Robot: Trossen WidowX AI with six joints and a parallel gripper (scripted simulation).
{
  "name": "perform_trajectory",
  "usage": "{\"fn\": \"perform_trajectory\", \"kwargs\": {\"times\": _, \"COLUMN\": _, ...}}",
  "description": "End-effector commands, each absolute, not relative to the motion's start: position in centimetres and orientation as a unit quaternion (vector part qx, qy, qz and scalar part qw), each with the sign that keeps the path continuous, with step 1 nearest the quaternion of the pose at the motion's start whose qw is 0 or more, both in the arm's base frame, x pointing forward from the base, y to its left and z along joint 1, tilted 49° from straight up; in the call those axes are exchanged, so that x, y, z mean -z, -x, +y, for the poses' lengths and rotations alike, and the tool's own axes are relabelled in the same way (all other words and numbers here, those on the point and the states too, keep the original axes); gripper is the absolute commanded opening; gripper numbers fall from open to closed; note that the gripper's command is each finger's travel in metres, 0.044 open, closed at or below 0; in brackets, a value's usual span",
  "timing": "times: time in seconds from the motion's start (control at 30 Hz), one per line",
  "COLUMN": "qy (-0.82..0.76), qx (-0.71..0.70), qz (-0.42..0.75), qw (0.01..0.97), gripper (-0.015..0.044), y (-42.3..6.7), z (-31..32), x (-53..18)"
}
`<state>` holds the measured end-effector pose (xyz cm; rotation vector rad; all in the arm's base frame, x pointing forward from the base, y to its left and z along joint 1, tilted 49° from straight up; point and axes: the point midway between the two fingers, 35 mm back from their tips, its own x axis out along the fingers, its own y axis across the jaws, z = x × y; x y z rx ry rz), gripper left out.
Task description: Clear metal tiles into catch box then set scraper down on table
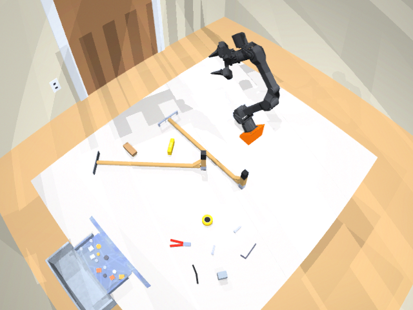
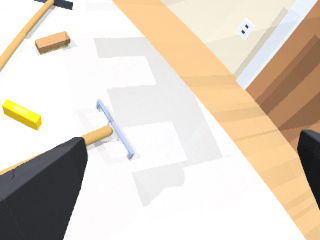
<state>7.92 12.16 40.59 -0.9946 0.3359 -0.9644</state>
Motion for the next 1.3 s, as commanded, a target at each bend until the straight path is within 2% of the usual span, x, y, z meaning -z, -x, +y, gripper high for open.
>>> {"fn": "perform_trajectory", "kwargs": {"times": 0.0, "qy": 0.485, "qx": 0.439, "qz": 0.152, "qw": 0.74, "gripper": 0.044, "y": -6.7, "z": 12.2, "x": -41.8}}
{"fn": "perform_trajectory", "kwargs": {"times": 1.27, "qy": 0.664, "qx": 0.462, "qz": 0.096, "qw": 0.58, "gripper": 0.044, "y": 4.3, "z": 11.7, "x": -50.8}}
